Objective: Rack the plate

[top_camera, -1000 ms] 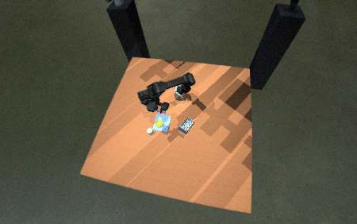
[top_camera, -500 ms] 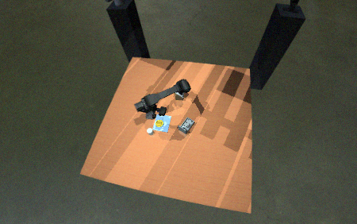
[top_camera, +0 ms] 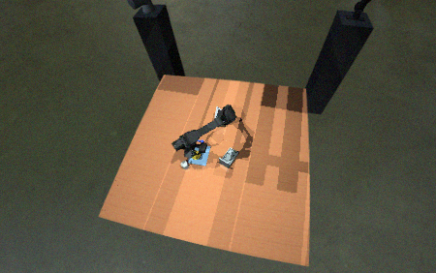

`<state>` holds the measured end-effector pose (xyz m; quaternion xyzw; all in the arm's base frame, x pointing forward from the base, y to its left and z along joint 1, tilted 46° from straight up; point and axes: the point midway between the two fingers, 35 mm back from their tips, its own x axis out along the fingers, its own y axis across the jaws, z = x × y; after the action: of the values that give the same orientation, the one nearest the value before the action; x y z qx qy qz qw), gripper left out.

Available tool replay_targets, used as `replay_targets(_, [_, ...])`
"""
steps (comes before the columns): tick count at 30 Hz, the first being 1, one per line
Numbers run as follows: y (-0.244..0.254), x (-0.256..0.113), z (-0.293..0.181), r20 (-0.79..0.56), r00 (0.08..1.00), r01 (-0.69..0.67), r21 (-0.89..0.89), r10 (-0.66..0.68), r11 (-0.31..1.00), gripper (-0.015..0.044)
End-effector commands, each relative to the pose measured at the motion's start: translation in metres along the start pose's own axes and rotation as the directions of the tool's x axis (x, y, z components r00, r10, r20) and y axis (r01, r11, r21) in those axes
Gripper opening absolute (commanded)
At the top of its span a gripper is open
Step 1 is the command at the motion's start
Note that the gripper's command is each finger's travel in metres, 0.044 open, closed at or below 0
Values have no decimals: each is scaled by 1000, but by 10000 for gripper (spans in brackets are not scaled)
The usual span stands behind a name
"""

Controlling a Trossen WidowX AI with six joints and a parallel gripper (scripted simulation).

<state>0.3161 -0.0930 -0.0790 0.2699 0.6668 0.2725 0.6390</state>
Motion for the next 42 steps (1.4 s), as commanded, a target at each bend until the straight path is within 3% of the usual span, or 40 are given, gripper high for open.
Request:
replay_targets(1, [0, 6, 0, 10, 1000, -1, 6, 1, 1000, 400])
replay_targets(38, [4, 63, 4, 11, 1000, -4, 5, 4, 1000, 400])
replay_targets(42, [4, 63, 4, 11, 1000, -4, 5, 4, 1000, 373])
